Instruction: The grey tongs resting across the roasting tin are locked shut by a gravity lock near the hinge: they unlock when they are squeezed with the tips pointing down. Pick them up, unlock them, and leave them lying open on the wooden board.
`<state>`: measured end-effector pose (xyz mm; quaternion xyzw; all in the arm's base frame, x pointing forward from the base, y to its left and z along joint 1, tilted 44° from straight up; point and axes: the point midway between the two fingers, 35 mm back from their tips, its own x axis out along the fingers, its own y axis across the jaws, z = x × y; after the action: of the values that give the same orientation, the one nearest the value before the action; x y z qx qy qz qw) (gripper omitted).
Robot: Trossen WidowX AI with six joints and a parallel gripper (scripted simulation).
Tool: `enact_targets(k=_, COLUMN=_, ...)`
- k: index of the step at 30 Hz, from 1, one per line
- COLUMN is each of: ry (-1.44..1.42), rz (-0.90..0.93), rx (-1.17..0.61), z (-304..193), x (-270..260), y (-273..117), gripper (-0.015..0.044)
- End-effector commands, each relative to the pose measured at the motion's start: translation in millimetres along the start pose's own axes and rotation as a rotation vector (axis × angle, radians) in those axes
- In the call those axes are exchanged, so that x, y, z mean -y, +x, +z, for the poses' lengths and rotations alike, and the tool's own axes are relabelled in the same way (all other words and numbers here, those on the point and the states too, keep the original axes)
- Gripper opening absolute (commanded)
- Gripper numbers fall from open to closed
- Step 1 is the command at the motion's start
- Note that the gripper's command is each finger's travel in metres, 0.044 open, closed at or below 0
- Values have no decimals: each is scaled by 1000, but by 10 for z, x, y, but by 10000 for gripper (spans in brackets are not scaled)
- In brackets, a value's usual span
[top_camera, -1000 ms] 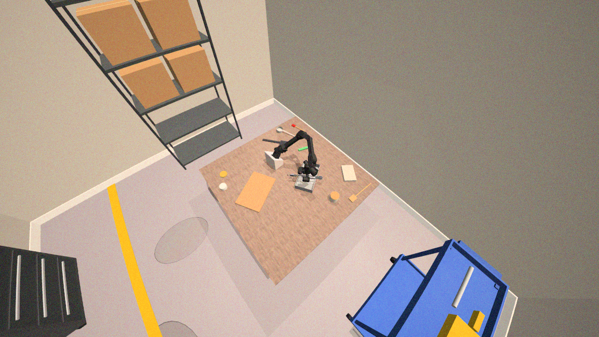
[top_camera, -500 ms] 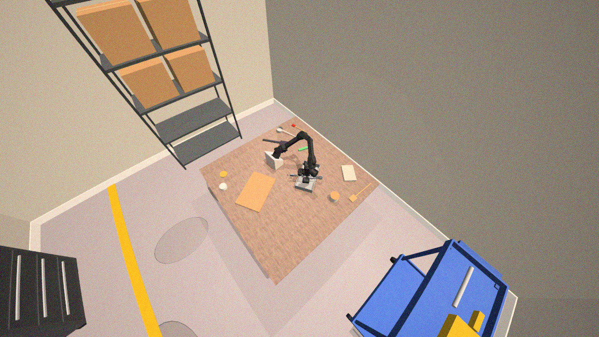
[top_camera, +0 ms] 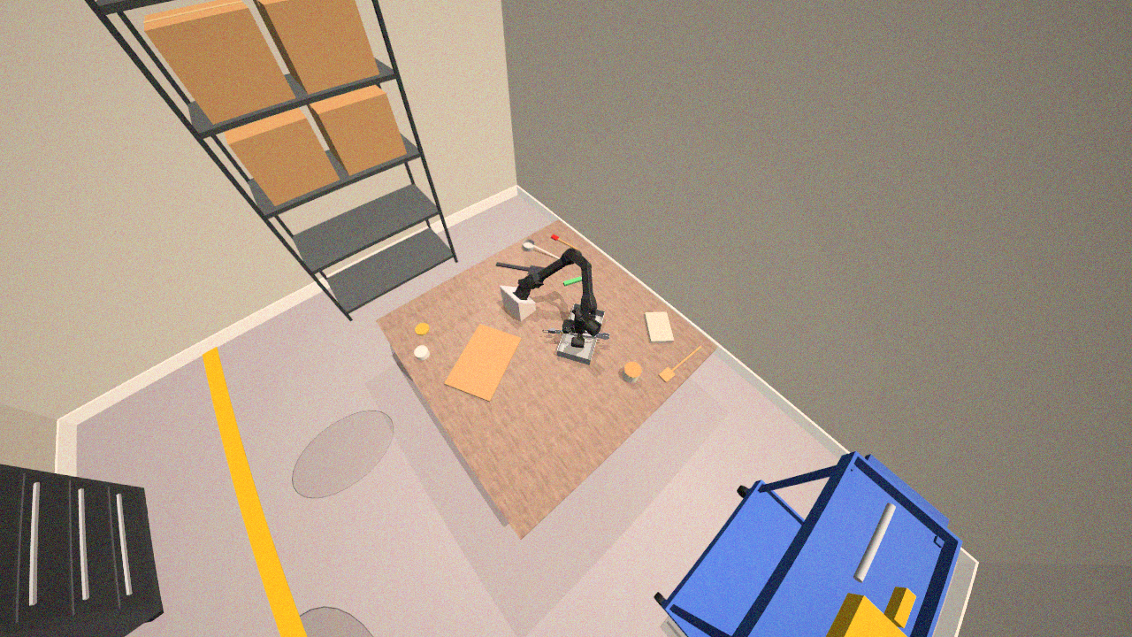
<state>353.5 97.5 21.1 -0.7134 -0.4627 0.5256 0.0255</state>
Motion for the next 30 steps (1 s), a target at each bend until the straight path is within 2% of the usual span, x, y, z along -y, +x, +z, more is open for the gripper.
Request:
enact_targets(k=1, ry=-1, rz=0, rx=0, z=-2, x=2, y=-3, gripper=230)
enact_targets(k=4, ry=-1, rz=0, rx=0, z=-2, x=2, y=-3, gripper=151)
enact_targets(k=22, ry=-1, rz=0, rx=0, z=-2, x=2, y=-3, gripper=31)
enact_targets(k=29, ry=-1, rz=2, rx=1, z=-11, x=-15, y=-84, gripper=-150)
enact_targets(k=30, ry=-1, rz=3, rx=2, z=-18, x=-28, y=-161, gripper=-150)
